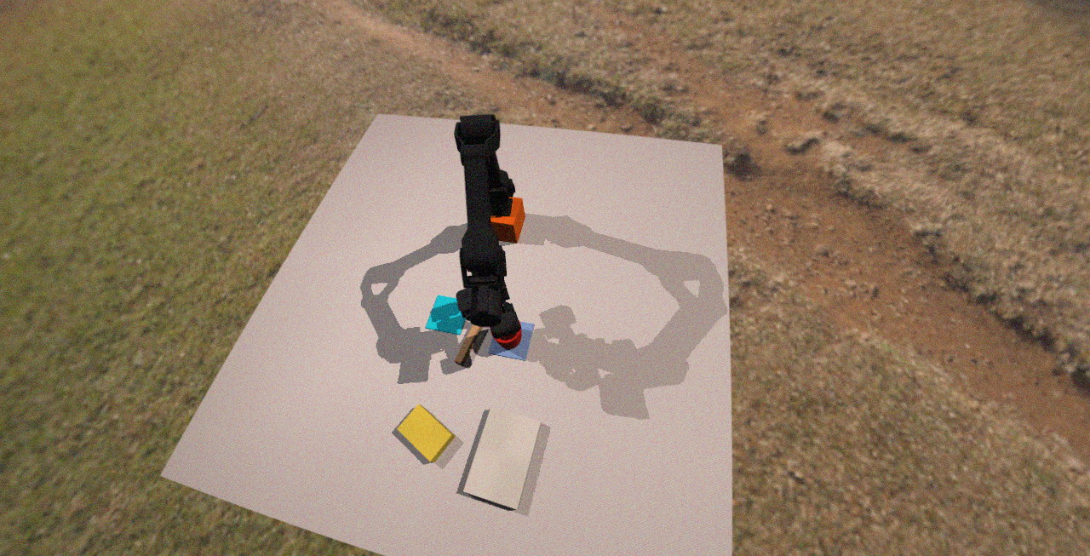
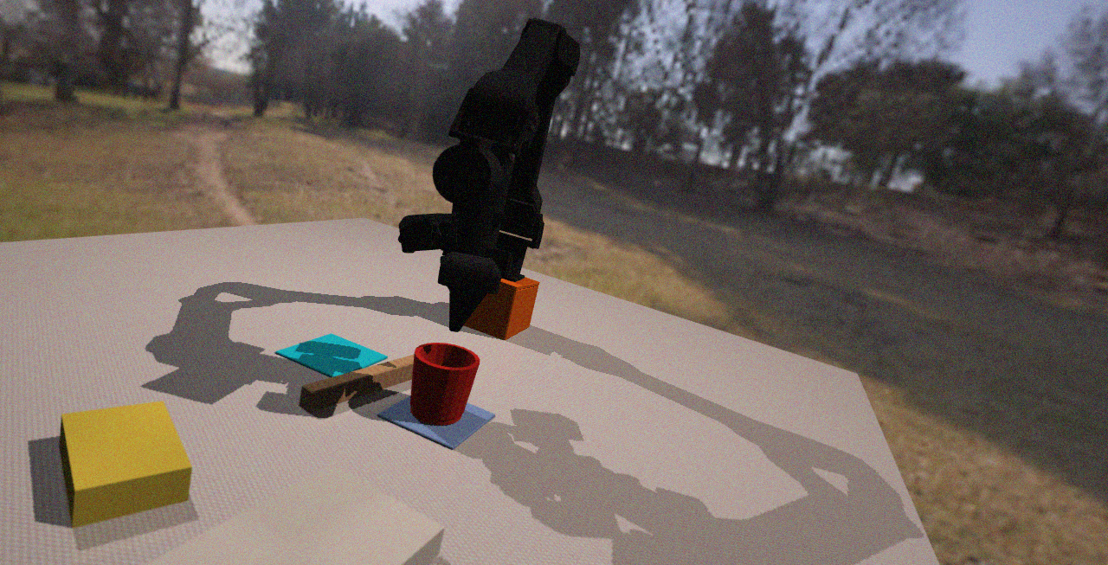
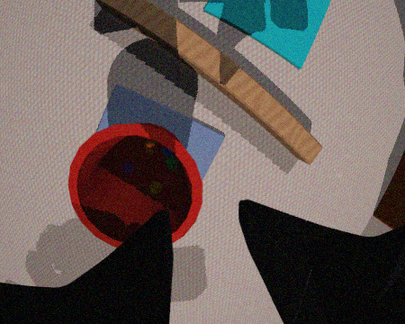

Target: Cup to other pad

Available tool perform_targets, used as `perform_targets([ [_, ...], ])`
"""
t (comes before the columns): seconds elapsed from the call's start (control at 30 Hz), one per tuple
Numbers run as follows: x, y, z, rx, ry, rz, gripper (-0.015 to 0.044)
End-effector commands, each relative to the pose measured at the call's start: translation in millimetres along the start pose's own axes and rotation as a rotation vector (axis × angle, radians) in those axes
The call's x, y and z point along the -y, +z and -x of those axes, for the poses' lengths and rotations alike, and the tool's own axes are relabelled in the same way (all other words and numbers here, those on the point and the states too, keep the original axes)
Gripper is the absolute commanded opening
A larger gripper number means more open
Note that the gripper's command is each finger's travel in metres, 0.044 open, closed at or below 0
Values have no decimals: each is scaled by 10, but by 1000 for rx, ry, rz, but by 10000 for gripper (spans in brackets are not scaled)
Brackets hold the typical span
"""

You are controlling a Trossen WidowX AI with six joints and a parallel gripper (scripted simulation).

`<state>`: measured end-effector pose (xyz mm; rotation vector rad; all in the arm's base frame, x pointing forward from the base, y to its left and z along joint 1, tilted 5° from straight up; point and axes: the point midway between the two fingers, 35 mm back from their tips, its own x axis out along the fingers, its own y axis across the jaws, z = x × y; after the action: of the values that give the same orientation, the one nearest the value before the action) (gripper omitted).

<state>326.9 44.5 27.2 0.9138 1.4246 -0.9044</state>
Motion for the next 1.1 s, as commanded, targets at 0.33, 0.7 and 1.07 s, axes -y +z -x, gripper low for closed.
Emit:
perform_targets([
  [0.33, -34, 18, -120, -7, -8, -23, 148],
  [0.7, -38, 20, -302, -7, -8, -23, 148],
  [1.07, -31, 18, -481, -7, -8, -23, 148],
])
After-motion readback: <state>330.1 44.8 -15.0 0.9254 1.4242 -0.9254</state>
